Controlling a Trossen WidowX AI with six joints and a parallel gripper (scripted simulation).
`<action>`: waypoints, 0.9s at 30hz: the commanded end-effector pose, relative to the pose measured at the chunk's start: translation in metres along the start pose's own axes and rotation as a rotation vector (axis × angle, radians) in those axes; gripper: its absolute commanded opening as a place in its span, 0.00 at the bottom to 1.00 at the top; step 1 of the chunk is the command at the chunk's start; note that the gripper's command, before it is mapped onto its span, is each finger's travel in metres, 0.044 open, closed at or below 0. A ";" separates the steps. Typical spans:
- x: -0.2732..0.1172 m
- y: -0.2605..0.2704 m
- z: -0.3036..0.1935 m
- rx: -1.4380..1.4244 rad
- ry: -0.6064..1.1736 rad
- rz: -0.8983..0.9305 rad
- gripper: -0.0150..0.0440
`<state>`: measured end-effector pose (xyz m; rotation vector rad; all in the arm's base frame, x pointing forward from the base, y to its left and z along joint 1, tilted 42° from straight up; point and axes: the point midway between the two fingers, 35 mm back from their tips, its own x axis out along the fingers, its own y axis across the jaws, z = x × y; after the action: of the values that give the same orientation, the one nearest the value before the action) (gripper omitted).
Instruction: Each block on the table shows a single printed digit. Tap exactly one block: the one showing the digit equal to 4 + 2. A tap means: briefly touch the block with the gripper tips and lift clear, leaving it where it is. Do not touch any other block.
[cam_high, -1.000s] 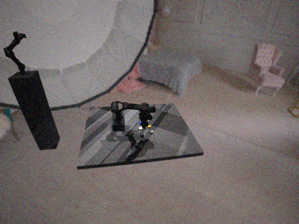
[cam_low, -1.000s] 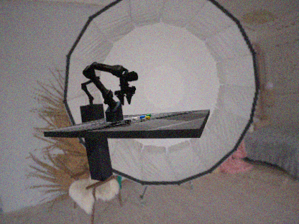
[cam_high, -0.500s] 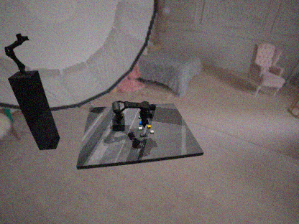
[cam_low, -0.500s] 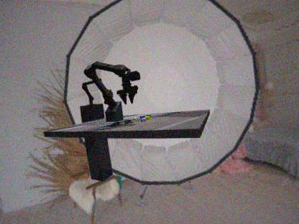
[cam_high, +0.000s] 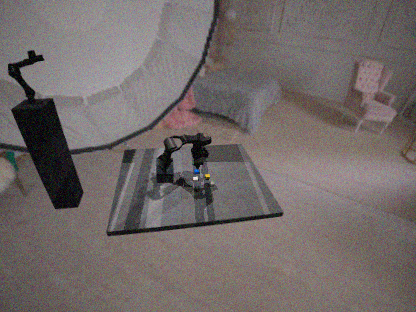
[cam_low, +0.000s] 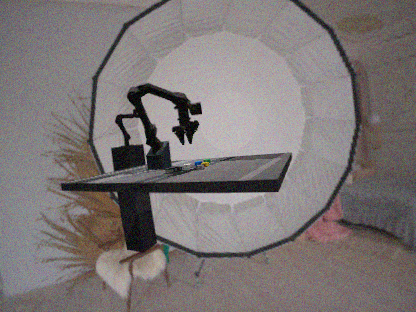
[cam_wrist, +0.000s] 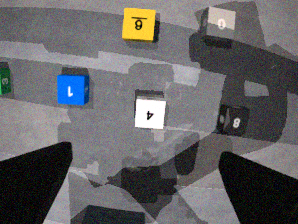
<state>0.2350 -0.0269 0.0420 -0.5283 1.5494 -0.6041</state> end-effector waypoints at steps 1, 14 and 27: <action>0.002 0.003 -0.002 0.001 0.010 -0.001 0.93; 0.002 0.007 -0.001 0.003 0.009 -0.001 0.93; 0.002 0.093 0.019 0.002 0.008 0.005 0.93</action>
<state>0.2534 0.0333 -0.0130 -0.5337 1.5570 -0.5961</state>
